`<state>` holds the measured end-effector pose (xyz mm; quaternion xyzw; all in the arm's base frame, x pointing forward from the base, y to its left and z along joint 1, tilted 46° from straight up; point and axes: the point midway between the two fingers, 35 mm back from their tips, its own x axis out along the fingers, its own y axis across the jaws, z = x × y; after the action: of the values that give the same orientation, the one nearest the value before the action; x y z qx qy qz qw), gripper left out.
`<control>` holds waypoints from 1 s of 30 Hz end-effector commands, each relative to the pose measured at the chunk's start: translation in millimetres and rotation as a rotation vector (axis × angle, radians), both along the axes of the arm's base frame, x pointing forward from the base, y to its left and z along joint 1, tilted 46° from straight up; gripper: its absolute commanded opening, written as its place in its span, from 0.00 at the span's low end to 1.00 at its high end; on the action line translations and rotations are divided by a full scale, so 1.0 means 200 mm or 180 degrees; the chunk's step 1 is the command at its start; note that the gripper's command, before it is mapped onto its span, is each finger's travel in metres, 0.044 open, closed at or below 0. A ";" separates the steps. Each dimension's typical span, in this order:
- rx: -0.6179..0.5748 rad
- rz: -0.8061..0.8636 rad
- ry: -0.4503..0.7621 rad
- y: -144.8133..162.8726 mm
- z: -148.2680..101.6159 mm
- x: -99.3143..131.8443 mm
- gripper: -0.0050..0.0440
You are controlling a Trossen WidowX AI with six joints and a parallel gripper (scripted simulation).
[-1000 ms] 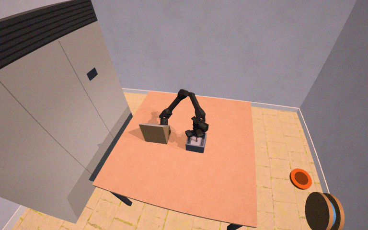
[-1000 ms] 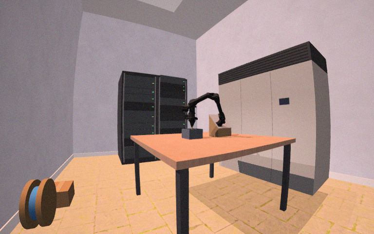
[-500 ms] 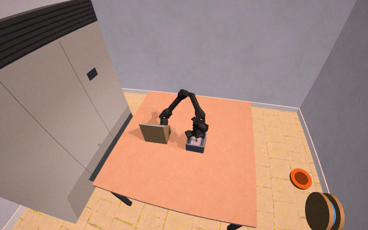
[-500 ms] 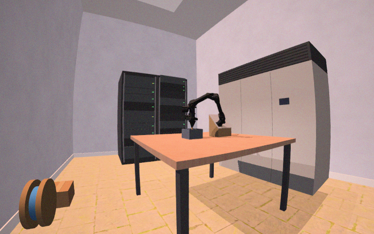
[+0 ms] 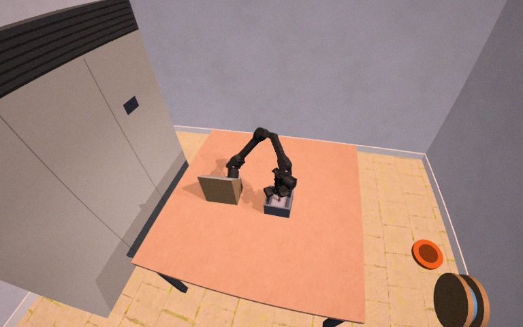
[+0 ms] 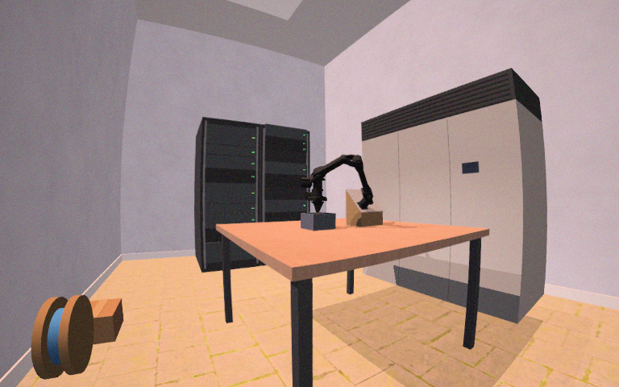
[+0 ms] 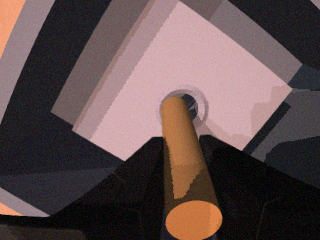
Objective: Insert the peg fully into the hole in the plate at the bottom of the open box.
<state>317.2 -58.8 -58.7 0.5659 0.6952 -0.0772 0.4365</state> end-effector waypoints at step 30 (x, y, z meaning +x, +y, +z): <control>0.0019 -0.0022 0.0051 0.09 -0.09 -0.01 0.10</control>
<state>316.7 -45.9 -72.3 0.5662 0.6960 -0.0804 0.4342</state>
